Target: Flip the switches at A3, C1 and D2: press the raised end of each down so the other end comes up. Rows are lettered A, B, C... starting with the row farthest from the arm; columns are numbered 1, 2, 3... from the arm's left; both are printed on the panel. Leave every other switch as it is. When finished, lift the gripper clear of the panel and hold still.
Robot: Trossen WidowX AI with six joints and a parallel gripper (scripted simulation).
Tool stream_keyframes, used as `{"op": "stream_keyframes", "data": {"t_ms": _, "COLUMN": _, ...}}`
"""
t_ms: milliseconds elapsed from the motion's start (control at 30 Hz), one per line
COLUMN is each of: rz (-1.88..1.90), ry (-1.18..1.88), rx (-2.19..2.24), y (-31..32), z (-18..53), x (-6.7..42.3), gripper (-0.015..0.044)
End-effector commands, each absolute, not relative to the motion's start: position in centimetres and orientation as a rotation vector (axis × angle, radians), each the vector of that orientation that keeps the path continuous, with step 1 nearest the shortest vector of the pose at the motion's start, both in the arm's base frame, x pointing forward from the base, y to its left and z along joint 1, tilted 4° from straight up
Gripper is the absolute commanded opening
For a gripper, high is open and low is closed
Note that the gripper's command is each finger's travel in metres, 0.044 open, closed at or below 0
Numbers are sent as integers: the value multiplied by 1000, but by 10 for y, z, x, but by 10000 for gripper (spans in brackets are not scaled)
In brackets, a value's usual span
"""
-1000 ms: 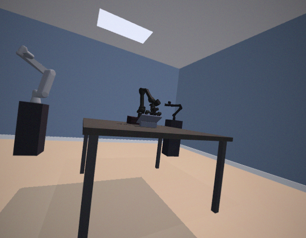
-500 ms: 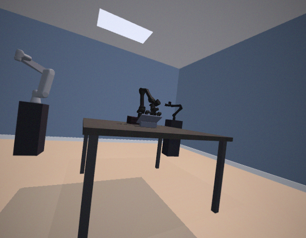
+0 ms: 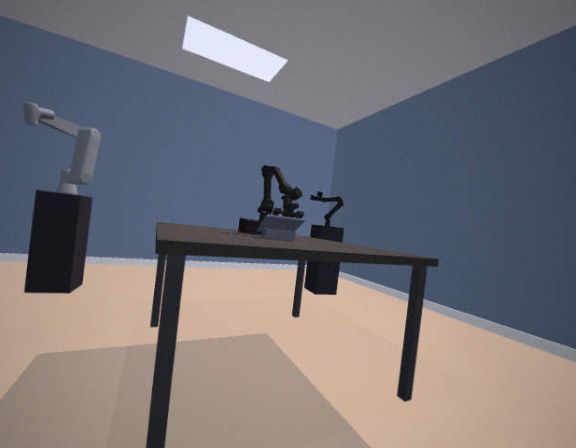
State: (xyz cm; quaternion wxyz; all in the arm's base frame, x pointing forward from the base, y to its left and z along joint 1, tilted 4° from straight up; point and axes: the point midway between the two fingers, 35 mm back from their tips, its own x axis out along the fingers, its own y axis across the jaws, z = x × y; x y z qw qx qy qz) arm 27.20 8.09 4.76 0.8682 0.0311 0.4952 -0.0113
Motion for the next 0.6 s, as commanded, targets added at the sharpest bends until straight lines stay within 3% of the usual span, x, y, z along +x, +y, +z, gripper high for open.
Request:
{"op": "stream_keyframes", "data": {"t_ms": 0, "rz": -17, "ry": 1036, "rx": 62, "y": 81, "z": 47, "x": 272, "gripper": 0}}
{"op": "stream_keyframes", "data": {"t_ms": 567, "rz": -17, "ry": 1036, "rx": 62, "y": 81, "z": 45, "x": 274, "gripper": 0}}
